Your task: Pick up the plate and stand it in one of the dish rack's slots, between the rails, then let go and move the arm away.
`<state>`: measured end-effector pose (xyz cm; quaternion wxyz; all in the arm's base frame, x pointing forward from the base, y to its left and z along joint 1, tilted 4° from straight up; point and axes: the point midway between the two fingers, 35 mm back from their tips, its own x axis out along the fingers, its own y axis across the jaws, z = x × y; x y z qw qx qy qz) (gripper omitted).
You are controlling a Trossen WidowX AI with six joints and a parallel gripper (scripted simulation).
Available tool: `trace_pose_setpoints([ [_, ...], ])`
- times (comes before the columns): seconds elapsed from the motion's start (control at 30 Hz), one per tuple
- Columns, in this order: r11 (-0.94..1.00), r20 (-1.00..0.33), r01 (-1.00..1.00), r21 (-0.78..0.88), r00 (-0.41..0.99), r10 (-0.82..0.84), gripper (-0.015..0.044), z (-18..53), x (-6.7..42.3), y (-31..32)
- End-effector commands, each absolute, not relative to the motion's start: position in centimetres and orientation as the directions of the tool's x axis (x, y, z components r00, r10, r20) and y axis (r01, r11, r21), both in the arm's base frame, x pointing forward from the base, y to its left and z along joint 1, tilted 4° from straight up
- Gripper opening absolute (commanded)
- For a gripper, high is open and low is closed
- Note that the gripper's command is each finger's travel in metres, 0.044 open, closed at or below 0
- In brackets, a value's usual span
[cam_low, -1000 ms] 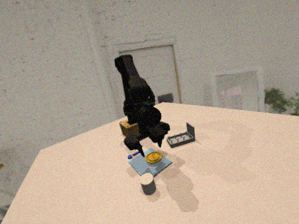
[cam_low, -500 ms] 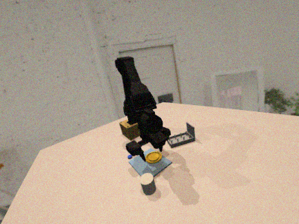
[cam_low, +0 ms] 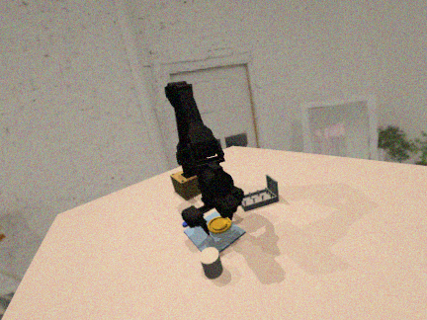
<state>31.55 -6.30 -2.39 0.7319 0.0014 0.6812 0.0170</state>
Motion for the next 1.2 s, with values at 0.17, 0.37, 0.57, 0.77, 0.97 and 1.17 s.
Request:
trace_pose_setpoints([
  [0.17, 0.999, -0.997, -0.019, 0.030, 0.075, 0.031, 0.0380, -2.4, 31.6, -6.2],
  [0.37, 0.999, -0.997, -0.019, 0.030, 0.075, 0.031, 0.0340, -2.4, 31.6, -6.2],
  [0.57, 0.999, -0.997, -0.019, 0.030, 0.075, 0.031, 0.0202, -1.0, 31.9, -6.4],
  [0.77, 0.999, -0.997, -0.019, 0.029, 0.076, 0.031, 0.0045, 2.5, 32.4, -6.7],
  [0.97, 0.999, -0.997, -0.019, 0.029, 0.076, 0.031, 0.0000, 6.1, 32.4, -6.9],
  [1.17, 0.999, -0.997, -0.019, 0.029, 0.076, 0.030, 0.0000, 9.4, 32.2, -7.0],
])
